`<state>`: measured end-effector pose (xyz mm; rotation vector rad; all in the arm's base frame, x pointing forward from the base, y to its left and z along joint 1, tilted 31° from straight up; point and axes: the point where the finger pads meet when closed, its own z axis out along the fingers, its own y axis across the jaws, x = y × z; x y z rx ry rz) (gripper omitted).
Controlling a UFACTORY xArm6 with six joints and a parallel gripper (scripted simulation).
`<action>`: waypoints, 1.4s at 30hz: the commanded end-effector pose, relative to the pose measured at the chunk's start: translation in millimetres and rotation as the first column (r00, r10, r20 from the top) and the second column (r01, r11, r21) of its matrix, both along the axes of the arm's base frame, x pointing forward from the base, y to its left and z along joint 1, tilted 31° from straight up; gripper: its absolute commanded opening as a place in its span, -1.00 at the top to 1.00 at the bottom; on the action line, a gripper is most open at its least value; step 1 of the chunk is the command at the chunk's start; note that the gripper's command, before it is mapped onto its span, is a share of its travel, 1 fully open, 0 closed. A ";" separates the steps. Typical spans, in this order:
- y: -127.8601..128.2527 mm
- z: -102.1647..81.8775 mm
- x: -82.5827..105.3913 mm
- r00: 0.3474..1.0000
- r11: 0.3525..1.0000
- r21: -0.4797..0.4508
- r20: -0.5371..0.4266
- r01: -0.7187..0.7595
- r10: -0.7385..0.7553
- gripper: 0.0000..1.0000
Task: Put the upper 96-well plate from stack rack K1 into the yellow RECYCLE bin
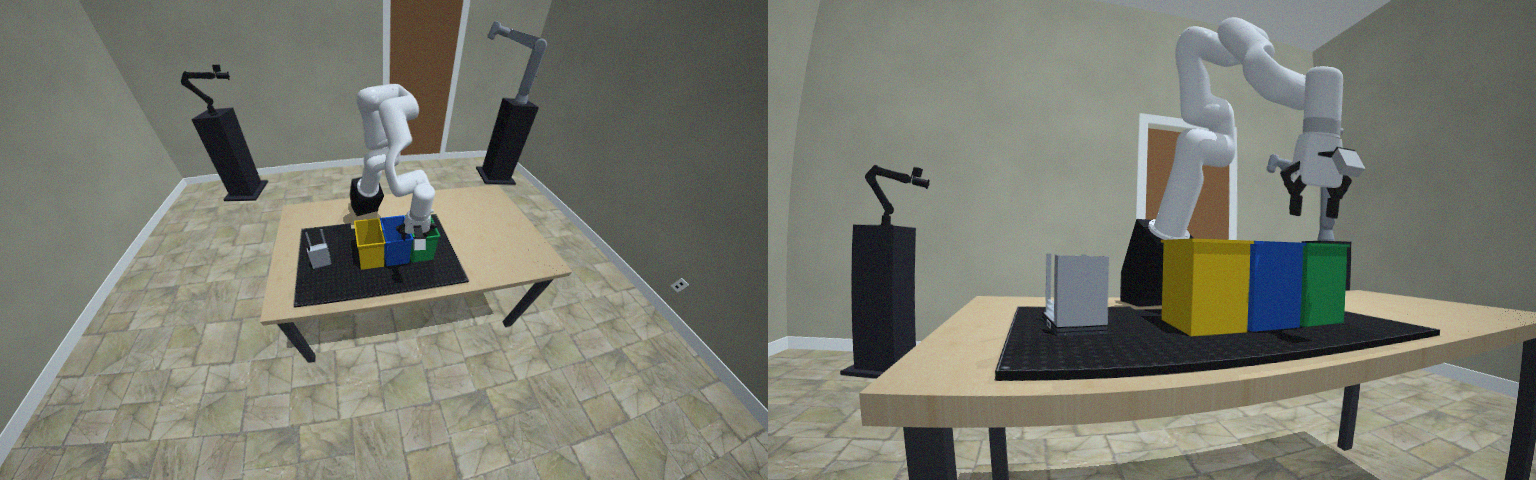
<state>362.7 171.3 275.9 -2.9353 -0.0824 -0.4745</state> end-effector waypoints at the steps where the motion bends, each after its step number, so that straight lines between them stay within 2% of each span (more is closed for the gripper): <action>1: -14.9 -3.5 7.8 1.000 1.000 0.000 -0.002 -0.006 0.006 -1.00; 21: -88.9 -25.1 30.7 0.998 0.998 -0.016 -0.027 -0.054 0.054 -1.00; 26: -108.0 -30.2 34.1 0.997 0.998 -0.016 -0.030 -0.066 0.065 -1.00; 29: -108.1 -30.2 34.1 0.997 0.998 -0.016 -0.030 -0.066 0.065 -1.00; 42: -161.2 -43.9 38.9 0.995 0.995 -0.011 -0.029 -0.098 0.098 -1.00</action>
